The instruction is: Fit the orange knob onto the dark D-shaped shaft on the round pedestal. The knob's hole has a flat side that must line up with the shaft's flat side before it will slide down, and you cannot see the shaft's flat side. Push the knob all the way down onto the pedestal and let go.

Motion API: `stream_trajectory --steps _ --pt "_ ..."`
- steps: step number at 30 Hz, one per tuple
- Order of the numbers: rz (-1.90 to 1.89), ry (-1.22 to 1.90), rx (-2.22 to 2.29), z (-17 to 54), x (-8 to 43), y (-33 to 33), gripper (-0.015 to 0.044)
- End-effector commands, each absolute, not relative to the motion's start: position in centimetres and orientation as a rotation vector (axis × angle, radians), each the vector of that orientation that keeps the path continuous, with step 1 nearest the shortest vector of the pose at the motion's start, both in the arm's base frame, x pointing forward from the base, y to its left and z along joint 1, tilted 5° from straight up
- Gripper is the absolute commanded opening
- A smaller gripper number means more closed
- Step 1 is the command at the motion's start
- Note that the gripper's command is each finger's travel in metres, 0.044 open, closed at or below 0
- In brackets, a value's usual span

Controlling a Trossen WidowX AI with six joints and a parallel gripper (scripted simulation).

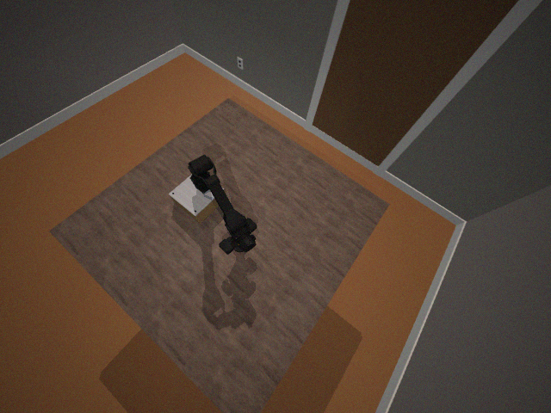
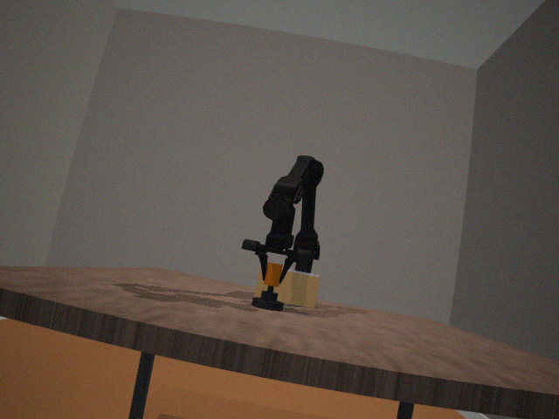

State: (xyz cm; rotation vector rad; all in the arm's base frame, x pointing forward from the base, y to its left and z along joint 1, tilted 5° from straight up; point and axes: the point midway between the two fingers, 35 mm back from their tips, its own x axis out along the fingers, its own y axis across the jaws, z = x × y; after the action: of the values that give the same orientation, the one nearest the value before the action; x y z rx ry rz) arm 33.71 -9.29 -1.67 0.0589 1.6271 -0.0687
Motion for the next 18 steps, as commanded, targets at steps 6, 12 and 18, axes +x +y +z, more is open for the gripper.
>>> stream_trajectory --steps 6,12,18 --pt "0.091 1.621 -0.098 -1.13 33.38 -9.23 0.0000" --pt "0.100 1.621 -0.107 -1.13 33.40 -9.24 0.0000" --pt "0.100 1.621 -0.107 -1.30 33.58 -9.30 0.0000"
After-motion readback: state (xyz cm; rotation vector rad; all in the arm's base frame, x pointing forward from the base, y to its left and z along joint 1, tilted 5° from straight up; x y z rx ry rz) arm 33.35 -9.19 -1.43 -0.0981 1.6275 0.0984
